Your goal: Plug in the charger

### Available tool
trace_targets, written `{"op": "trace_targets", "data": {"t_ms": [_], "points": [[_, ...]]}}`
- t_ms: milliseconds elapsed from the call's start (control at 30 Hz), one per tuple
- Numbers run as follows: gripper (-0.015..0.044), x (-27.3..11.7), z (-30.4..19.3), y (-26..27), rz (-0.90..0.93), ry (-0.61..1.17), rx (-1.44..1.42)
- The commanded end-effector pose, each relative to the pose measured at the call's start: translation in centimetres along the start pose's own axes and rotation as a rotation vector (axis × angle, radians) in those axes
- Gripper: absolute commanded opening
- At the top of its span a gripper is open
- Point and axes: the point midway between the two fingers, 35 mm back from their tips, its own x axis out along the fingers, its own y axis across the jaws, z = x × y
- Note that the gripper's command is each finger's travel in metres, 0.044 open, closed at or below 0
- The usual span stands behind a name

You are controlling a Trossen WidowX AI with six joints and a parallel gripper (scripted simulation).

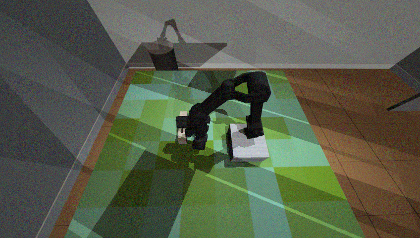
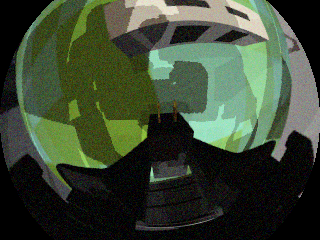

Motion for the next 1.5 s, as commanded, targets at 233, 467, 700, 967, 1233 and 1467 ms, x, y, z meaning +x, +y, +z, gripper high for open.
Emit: {"op": "trace_targets", "data": {"t_ms": [233,467,700,967,1233,1467], "points": [[0.0000,0.9,0.6,-2.2,-0.011,0.002,-0.100],[0.0000,1.4,0.9,-3.6,-0.015,0.004,-0.160],[0.0000,1.6,1.2,-3.9,-0.017,0.005,-0.180],[0.0000,1.5,2.1,-3.9,-0.017,0.004,-0.189],[0.0000,1.5,3.0,-3.9,-0.018,0.004,-0.199],[0.0000,1.6,3.8,-3.9,-0.018,0.004,-0.208]]}}
